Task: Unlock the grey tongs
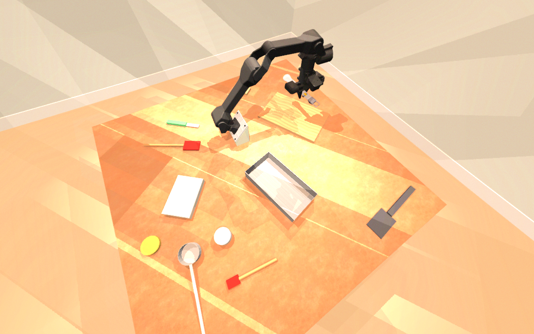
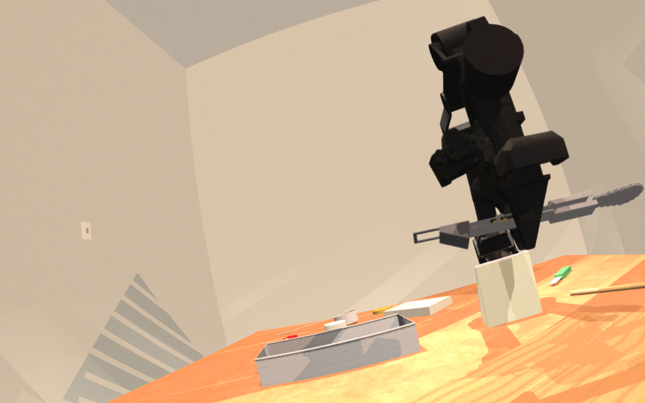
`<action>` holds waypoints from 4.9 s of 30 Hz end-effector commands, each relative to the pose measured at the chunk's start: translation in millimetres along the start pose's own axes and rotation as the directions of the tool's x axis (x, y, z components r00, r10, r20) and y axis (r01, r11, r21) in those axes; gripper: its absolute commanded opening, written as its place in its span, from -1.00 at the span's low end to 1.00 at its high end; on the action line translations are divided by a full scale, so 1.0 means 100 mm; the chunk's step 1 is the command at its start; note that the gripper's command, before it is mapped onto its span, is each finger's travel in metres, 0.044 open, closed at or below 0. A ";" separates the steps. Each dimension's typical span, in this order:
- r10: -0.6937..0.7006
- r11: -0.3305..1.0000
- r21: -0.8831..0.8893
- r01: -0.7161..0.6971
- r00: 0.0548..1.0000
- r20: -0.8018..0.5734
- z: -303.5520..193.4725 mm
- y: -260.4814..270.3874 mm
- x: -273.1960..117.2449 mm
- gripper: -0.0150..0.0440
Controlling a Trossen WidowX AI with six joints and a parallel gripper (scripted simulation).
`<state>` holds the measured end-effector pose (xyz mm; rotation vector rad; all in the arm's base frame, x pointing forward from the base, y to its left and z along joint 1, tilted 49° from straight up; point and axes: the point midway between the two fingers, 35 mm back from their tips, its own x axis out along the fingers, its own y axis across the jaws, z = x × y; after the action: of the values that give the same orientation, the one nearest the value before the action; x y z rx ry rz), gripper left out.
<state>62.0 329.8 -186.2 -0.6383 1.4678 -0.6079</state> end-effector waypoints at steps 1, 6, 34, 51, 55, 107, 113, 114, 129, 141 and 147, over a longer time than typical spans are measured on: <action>0.007 1.000 0.009 -0.007 1.000 -0.004 -0.02 0.02 -0.02 -1.00; -0.011 1.000 -0.007 0.012 0.995 0.097 -0.05 0.01 0.01 -1.00; 0.019 0.991 -0.104 0.086 0.676 0.737 -0.30 0.00 -0.10 -1.00; 0.019 0.991 -0.104 0.086 0.676 0.737 -0.30 0.00 -0.10 -1.00; 0.019 0.991 -0.104 0.086 0.676 0.737 -0.30 0.00 -0.10 -1.00; 0.008 1.000 0.010 -0.008 1.000 -0.008 -0.02 0.03 0.09 -1.00; 0.009 1.000 0.010 -0.009 1.000 -0.012 -0.02 0.05 0.18 -1.00; 0.009 1.000 0.010 -0.009 1.000 -0.012 -0.02 0.05 0.20 -1.00; 0.011 1.000 0.012 -0.011 1.000 -0.021 -0.02 0.07 0.45 -1.00; 0.013 1.000 0.013 -0.013 1.000 -0.028 -0.03 0.06 0.64 -1.00; 0.014 1.000 0.013 -0.013 0.999 -0.032 -0.03 0.05 0.74 -1.00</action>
<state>60.8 286.2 -237.9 -0.6089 1.4865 -0.6164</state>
